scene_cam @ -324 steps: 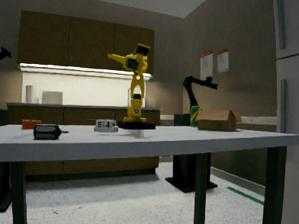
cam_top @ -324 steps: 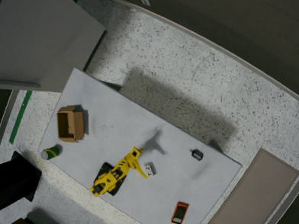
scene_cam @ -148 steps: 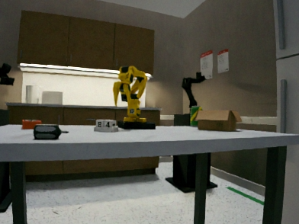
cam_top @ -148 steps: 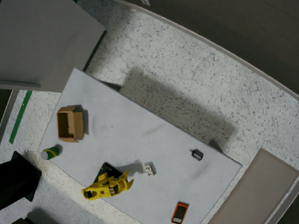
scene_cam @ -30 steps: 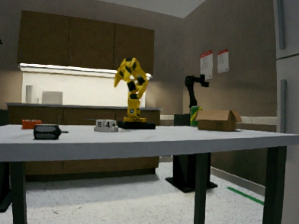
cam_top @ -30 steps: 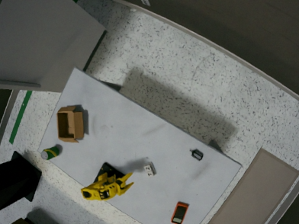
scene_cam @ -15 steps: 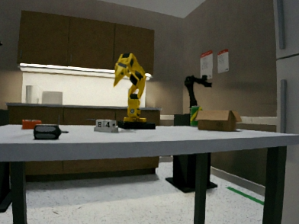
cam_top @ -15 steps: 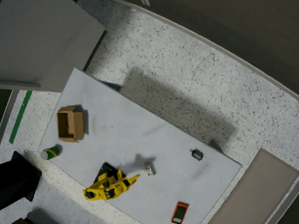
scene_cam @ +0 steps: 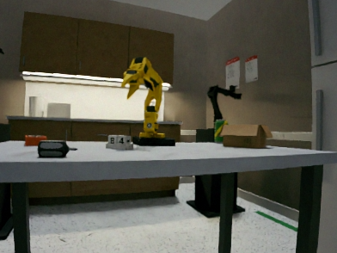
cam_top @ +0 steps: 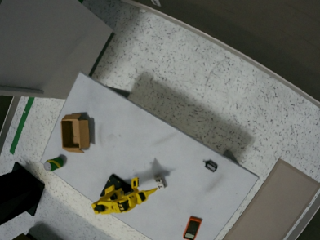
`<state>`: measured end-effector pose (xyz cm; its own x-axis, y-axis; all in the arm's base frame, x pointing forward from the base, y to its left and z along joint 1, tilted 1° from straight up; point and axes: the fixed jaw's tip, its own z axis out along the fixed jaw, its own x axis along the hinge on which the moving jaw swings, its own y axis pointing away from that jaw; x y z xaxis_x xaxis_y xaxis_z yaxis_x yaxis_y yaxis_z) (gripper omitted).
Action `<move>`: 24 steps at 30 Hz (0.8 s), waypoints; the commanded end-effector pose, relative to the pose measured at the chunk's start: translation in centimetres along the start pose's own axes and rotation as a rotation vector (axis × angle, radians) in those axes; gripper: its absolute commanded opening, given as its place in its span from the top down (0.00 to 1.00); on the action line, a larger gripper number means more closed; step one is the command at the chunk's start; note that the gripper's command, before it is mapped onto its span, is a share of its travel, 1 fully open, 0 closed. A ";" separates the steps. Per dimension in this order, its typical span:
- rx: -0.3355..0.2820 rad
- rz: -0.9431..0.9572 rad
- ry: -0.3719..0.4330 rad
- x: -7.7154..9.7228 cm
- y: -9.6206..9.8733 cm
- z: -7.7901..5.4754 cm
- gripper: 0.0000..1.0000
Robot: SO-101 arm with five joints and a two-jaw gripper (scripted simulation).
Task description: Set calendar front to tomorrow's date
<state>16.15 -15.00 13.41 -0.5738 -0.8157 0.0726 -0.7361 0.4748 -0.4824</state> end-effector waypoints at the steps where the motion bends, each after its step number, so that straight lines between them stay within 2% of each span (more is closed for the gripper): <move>1: -0.022 0.049 -0.008 -0.2 -0.2 0.2 0.65; 19: -0.039 0.115 -0.009 -0.3 -0.3 0.5 0.65; 24: -0.095 0.115 -0.014 -0.4 0.2 1.5 0.65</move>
<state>16.63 -15.21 12.75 -0.6512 -0.7588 0.0153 -0.6849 0.5789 -0.4425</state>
